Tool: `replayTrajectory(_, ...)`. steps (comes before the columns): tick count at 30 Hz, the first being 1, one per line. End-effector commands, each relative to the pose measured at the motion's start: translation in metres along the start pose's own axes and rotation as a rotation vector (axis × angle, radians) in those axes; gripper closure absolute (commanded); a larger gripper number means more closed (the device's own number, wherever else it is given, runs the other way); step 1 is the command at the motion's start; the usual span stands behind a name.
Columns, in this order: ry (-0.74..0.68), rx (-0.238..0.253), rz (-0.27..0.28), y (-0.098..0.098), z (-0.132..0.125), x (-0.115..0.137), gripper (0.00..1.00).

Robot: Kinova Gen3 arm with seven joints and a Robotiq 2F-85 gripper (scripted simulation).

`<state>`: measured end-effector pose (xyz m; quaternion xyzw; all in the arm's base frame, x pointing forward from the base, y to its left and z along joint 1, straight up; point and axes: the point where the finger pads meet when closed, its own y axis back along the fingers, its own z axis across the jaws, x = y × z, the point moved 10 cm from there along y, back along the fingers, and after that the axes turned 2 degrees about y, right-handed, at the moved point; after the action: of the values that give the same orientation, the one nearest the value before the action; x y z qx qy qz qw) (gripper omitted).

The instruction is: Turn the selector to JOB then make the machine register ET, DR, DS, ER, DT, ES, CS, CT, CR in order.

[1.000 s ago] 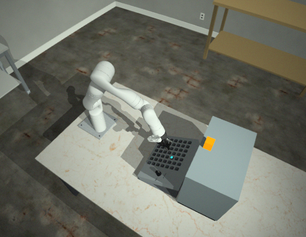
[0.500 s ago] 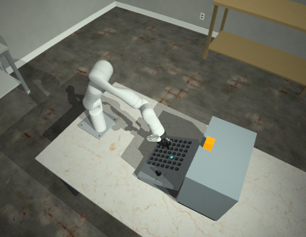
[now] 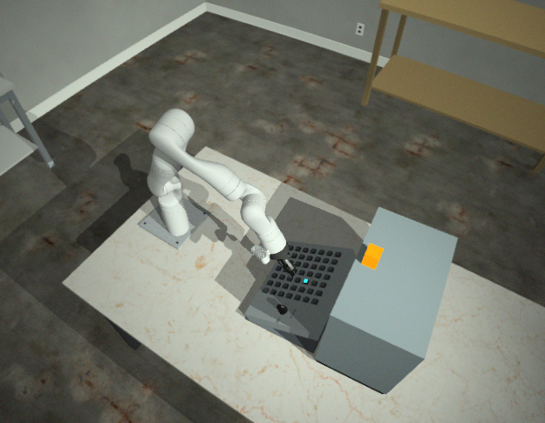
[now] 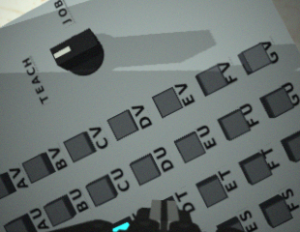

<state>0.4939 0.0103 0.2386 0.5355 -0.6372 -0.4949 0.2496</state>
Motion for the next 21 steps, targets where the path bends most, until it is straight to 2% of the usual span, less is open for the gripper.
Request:
replayTrajectory(1,-0.080,0.015,-0.001,0.004,-0.011,0.011,0.90)
replayTrajectory(3,-0.214,0.010,0.000,0.005,-0.016,0.023,0.90)
replayTrajectory(16,-0.809,0.005,-0.001,0.012,-0.044,0.076,0.90)
replayTrajectory(18,-0.809,0.005,-0.001,0.012,-0.044,0.076,0.90)
replayTrajectory(21,-0.961,0.006,-0.002,0.014,-0.052,0.090,0.90)
